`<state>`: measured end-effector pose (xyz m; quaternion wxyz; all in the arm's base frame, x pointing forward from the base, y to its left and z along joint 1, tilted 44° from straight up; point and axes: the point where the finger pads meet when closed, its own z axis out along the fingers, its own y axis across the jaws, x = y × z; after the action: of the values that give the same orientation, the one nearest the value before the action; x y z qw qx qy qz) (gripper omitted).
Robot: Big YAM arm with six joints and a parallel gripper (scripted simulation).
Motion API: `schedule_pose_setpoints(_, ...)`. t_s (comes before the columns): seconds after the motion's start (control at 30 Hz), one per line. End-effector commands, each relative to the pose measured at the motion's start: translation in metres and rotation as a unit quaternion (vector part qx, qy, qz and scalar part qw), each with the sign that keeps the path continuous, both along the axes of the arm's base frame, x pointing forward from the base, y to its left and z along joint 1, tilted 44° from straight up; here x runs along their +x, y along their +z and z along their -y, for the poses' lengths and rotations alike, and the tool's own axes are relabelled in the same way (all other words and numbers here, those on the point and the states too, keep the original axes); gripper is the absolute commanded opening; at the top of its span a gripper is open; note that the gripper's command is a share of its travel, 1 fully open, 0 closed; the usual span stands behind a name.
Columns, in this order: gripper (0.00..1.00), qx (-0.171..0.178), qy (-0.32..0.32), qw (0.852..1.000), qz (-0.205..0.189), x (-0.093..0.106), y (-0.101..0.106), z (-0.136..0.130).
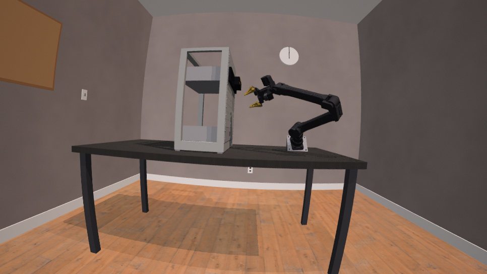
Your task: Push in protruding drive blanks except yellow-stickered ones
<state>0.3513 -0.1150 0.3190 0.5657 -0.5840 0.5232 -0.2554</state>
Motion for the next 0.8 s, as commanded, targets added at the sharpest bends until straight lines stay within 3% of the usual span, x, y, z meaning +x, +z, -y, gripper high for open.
schedule_pose_setpoints(0.0, 1.0, 0.049, -0.063, 0.997, 0.016, -0.021, 0.005, 0.038)
schedule_pose_setpoints(0.27, 1.0, 0.159, -0.161, 0.973, 0.051, -0.066, 0.001, 0.116)
schedule_pose_setpoints(0.33, 1.0, 0.159, -0.161, 0.973, 0.051, -0.066, 0.001, 0.116)
schedule_pose_setpoints(0.6, 1.0, 0.226, -0.228, 0.944, 0.08, -0.097, 0.003, 0.168)
schedule_pose_setpoints(0.77, 1.0, 0.227, -0.235, 0.941, 0.083, -0.108, 0.003, 0.185)
